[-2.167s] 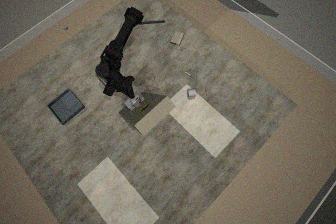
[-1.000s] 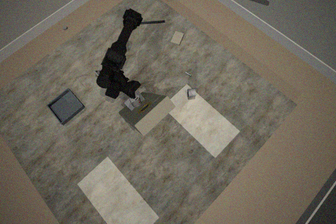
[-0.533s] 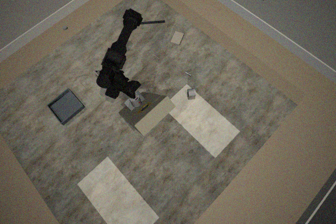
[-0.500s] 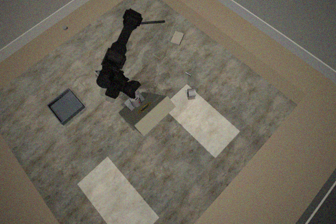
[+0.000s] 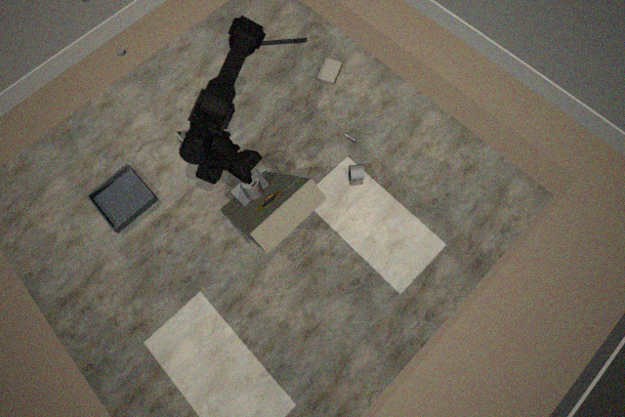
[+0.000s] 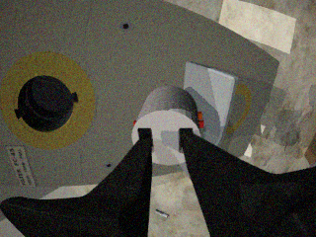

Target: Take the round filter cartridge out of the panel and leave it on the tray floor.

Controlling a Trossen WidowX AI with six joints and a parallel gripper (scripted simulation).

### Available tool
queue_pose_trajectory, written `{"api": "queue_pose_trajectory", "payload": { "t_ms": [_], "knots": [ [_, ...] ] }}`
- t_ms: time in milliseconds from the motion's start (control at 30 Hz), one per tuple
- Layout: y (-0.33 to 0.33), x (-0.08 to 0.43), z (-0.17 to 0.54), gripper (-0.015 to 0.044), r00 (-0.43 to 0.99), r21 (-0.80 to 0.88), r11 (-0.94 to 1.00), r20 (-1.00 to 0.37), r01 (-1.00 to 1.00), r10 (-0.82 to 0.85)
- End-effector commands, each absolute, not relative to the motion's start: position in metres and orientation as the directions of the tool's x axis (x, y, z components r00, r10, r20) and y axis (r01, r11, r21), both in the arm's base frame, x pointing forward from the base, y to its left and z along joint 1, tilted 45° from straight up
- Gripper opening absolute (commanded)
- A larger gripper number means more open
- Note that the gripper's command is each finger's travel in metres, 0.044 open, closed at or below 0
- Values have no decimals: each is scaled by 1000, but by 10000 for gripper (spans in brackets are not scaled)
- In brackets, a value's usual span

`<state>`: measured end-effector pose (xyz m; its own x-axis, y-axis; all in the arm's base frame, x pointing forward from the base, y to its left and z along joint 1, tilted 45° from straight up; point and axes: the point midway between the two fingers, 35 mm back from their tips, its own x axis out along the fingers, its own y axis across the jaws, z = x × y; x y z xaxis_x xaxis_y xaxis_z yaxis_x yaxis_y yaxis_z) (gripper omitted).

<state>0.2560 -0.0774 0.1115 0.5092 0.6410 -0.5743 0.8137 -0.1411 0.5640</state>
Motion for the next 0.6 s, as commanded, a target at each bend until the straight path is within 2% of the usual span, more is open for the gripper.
{"api": "queue_pose_trajectory", "payload": {
  "t_ms": [0,100,300,567],
  "knots": [
    [-78,256,111,96,506,563,-135,-578,815,640],
    [-79,257,112,96,520,570,-149,-571,808,636],
    [-115,288,153,96,762,726,-328,-407,604,504],
    [-116,288,154,96,768,731,-332,-399,597,501]
  ]
}}
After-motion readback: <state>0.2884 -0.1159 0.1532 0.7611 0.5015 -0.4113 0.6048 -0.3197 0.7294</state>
